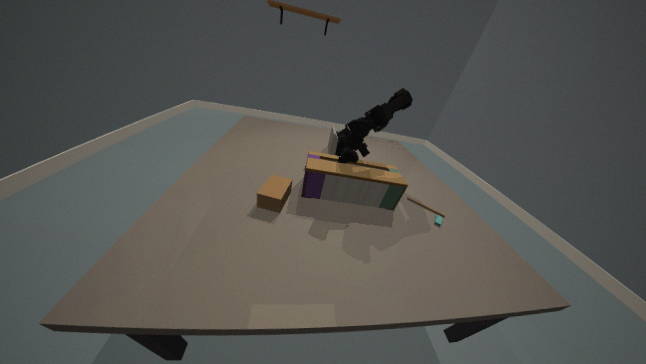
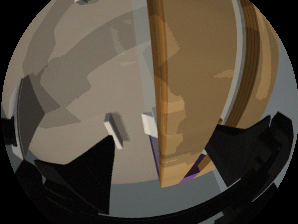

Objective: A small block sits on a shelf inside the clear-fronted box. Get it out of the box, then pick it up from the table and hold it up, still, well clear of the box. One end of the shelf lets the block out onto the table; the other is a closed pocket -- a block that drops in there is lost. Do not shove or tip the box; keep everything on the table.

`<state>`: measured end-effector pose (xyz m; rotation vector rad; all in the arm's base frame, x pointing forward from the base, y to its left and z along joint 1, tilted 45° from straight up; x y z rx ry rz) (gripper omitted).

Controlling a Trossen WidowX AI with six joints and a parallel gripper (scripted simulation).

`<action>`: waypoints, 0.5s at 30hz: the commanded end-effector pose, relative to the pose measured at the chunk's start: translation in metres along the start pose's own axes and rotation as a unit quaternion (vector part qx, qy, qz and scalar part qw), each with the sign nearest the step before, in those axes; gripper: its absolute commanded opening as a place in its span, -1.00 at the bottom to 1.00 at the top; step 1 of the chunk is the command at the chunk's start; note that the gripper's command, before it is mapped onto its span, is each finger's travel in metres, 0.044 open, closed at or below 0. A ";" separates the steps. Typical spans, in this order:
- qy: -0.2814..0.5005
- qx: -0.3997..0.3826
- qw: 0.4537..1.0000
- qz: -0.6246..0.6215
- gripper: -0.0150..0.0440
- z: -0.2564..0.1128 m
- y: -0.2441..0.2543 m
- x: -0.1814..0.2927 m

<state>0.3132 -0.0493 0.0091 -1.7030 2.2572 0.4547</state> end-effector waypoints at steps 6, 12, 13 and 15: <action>-0.001 -0.006 1.000 -0.004 0.86 0.010 -0.003 0.011; -0.001 -0.005 1.000 -0.004 0.86 0.014 -0.006 0.022; -0.001 -0.005 1.000 -0.004 0.86 0.015 -0.007 0.023; -0.001 -0.005 1.000 -0.004 0.86 0.016 -0.007 0.025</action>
Point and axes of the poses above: the point midway between the two fingers, 35 mm back from their tips, its own z axis out along the fingers, its own y axis across the jaws, x = y × z, the point moved 1 cm from there along -z, back along the fingers, and after that the axes turned 15 degrees about z, right-handed, at the moved point
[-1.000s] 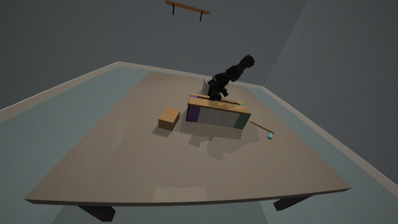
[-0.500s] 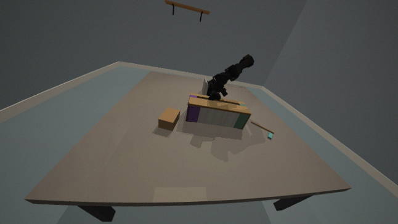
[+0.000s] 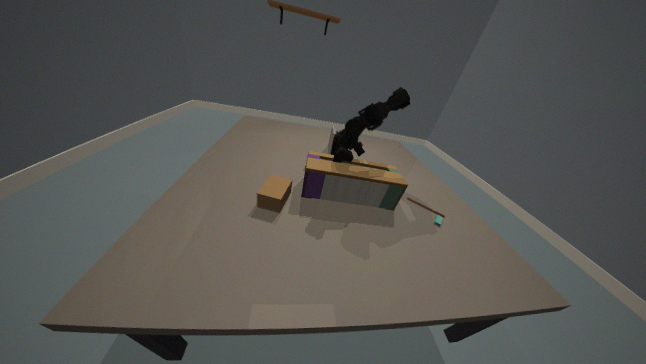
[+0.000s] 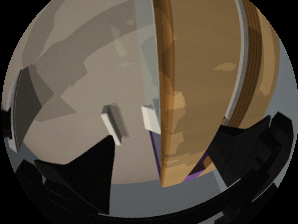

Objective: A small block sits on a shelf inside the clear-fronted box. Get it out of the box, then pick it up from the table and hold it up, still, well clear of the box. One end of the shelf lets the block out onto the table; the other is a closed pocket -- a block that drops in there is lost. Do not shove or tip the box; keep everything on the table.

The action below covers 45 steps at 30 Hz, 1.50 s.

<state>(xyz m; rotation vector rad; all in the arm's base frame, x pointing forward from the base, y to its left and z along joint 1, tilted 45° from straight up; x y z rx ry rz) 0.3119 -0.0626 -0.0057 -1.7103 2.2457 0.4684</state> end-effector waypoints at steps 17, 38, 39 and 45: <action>0.004 -0.001 1.000 0.000 0.86 0.017 -0.011 0.034; 0.006 0.002 1.000 0.011 0.86 -0.040 -0.013 0.053; 0.006 0.002 1.000 0.011 0.86 -0.040 -0.013 0.053; 0.006 0.002 1.000 0.011 0.86 -0.040 -0.013 0.053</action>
Point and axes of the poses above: the point midway between the two fingers, 35 mm back from their tips, its own z axis out along the fingers, its own y axis across the jaws, x = y × z, the point moved 1 cm from there along -z, back along the fingers, and after that the axes turned 15 degrees about z, right-handed, at the moved point
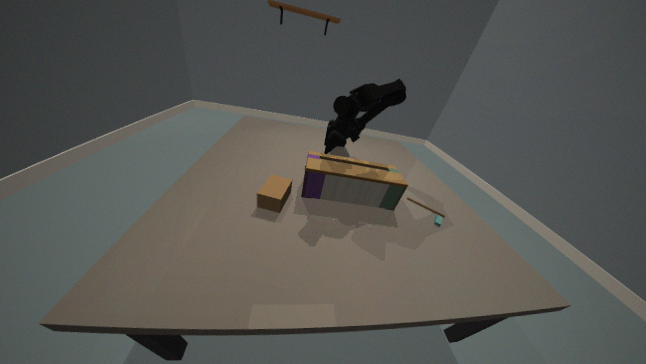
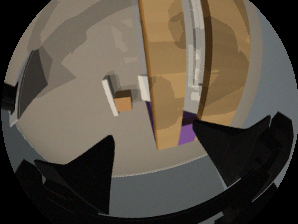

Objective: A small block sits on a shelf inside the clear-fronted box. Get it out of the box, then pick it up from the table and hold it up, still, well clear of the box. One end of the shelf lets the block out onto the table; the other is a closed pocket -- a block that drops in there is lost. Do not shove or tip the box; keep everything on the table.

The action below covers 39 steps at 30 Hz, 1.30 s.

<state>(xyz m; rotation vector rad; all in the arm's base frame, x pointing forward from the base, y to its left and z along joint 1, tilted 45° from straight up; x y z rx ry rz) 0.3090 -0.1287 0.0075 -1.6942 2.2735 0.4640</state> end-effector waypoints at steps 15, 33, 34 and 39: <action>-0.089 -0.007 0.791 0.605 0.47 0.006 0.009 0.032; -0.118 -0.100 0.302 0.941 0.47 0.006 0.017 0.045; -0.117 -0.105 0.276 0.948 0.47 0.006 0.018 0.046; -0.111 -0.129 0.144 0.975 0.47 0.006 0.019 0.049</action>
Point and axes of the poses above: the point midway between the two fingers, 35 mm back from their tips, its own z axis out along the fingers, its own y axis across the jaws, x = y × z, the point moved 1 cm from there along -z, back along the fingers, and after that the axes turned 15 degrees about z, right-handed, at the moved point
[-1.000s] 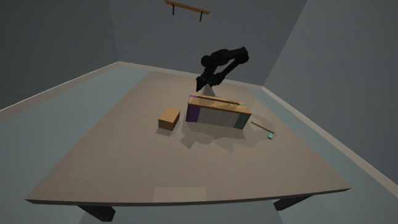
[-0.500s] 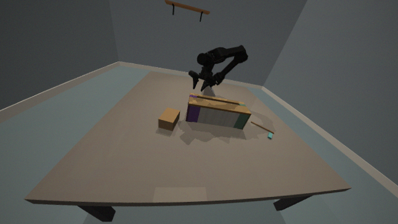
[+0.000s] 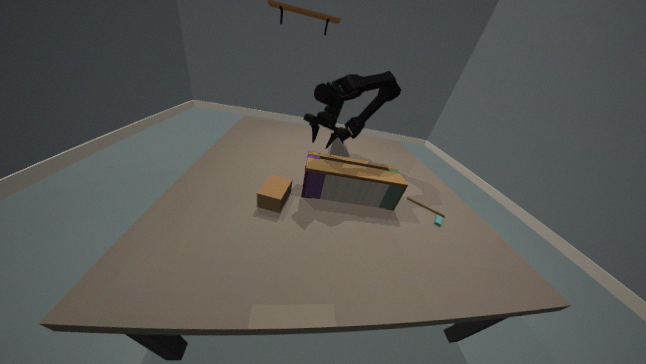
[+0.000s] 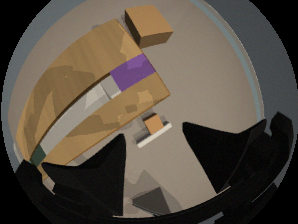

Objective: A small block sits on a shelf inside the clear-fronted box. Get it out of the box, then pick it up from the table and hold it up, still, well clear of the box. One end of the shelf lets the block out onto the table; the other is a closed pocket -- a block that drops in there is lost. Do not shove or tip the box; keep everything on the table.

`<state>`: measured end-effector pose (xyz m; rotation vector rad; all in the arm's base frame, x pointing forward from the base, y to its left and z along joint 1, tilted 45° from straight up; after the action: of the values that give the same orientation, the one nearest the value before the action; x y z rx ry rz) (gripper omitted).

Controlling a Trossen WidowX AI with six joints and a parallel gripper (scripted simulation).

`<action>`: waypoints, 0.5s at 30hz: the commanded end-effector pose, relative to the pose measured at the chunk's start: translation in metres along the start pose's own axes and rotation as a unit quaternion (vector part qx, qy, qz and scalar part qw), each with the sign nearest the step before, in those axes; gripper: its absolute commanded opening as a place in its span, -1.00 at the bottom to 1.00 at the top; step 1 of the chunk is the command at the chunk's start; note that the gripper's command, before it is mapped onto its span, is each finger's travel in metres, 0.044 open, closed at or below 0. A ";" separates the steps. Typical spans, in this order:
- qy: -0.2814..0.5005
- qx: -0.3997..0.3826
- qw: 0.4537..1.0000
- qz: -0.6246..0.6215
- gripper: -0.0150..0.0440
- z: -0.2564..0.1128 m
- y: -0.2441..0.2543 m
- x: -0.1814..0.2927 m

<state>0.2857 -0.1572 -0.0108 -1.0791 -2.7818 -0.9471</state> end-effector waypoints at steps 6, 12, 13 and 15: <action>0.025 -0.064 0.826 0.560 0.47 -0.003 -0.016 0.002; 0.043 -0.075 0.722 0.687 0.47 -0.004 -0.020 0.003; 0.046 -0.076 0.703 0.706 0.47 -0.004 -0.020 0.003; 0.052 -0.078 0.663 0.743 0.47 -0.005 -0.021 0.003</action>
<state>0.2778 -0.1637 -0.0138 -1.9514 -1.9382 -0.9223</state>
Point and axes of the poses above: the point midway between the two fingers, 35 mm back from their tips, its own z axis out along the fingers, its own y axis across the jaws, x = y × z, the point moved 1 cm from there along -z, back along the fingers, and after that the axes turned 15 degrees about z, right-handed, at the moved point
